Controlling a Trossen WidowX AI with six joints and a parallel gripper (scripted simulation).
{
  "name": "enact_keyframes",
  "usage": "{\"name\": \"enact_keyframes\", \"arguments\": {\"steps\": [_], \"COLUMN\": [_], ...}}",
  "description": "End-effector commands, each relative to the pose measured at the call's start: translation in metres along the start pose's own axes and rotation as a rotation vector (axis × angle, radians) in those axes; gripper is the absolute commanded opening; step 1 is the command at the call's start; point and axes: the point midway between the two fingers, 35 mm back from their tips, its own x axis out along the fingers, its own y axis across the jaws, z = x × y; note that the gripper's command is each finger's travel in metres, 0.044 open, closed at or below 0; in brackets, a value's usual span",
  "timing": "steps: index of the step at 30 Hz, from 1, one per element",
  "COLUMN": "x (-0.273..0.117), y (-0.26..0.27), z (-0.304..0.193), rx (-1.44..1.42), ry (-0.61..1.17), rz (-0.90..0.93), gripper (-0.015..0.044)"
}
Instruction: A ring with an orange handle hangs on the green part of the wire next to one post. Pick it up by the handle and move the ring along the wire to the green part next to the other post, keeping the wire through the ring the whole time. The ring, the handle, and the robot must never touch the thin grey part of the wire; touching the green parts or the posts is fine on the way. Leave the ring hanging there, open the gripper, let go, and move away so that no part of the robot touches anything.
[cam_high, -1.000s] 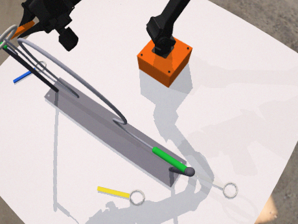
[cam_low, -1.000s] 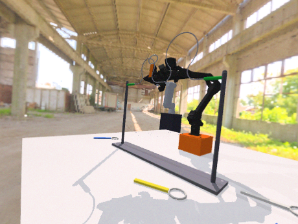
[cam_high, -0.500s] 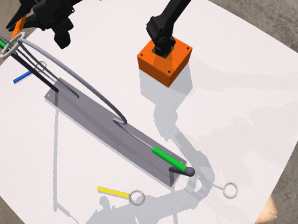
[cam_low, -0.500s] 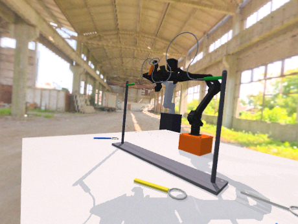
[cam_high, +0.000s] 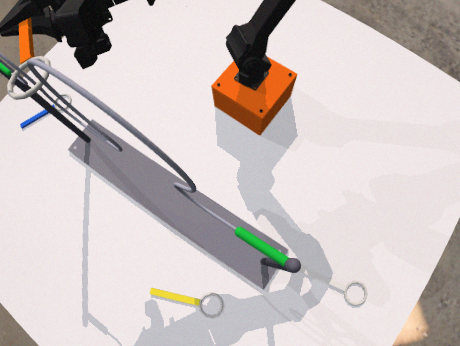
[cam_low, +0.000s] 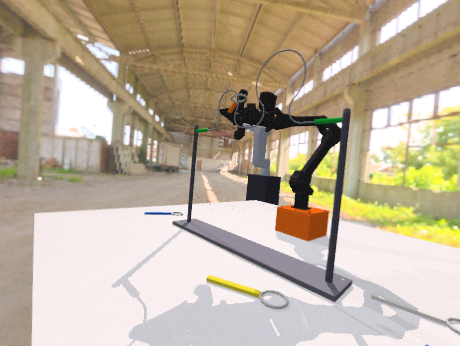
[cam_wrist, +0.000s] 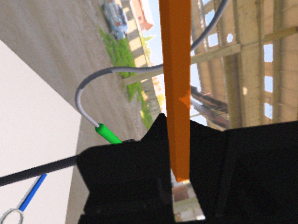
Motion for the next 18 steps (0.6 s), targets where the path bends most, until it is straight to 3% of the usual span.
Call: {"name": "enact_keyframes", "arguments": {"steps": [1,18], "x": [0.001,0.001], "y": [0.0,-0.013], "z": [-0.001,0.001], "rx": [-0.066,-0.25], "ry": [-0.006,-0.029], "rz": [-0.028,-0.135], "gripper": [-0.015,-0.015]}}
